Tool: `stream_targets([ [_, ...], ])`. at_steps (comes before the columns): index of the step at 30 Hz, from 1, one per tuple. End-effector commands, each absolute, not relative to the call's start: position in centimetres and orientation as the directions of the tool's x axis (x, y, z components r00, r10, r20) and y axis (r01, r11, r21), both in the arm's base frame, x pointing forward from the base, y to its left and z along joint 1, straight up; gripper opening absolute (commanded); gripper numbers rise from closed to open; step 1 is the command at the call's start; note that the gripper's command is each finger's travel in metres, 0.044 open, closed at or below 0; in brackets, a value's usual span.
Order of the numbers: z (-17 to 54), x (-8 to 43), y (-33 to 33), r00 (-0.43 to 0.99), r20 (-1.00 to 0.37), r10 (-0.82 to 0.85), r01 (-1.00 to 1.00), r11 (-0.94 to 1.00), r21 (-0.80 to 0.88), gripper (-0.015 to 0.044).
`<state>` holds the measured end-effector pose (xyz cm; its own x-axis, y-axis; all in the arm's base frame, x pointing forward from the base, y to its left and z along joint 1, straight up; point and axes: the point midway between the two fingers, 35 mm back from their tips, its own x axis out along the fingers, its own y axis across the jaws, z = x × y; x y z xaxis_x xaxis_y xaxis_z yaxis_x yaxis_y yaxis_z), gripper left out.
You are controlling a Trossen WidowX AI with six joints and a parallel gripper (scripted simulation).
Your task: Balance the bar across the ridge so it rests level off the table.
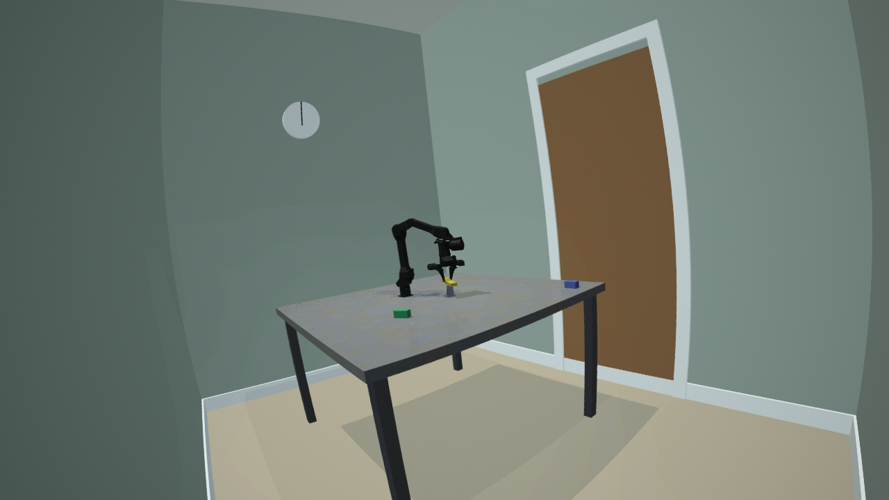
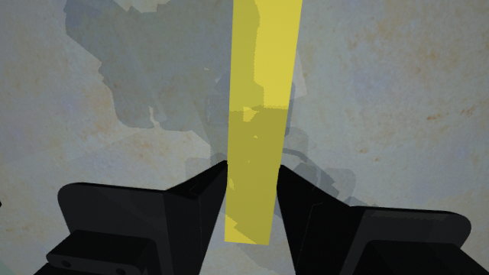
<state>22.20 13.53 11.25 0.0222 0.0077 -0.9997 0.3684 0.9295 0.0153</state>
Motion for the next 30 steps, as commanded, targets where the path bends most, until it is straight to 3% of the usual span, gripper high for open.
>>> stream_targets([
  [1, 11.22, 22.19, 13.59, 0.018, -1.0, 0.011, 0.371, 0.928, 0.017, 0.0],
  [30, 10.98, 22.2, 13.6, 0.018, -1.0, 0.011, 0.371, 0.928, 0.017, 0.0],
])
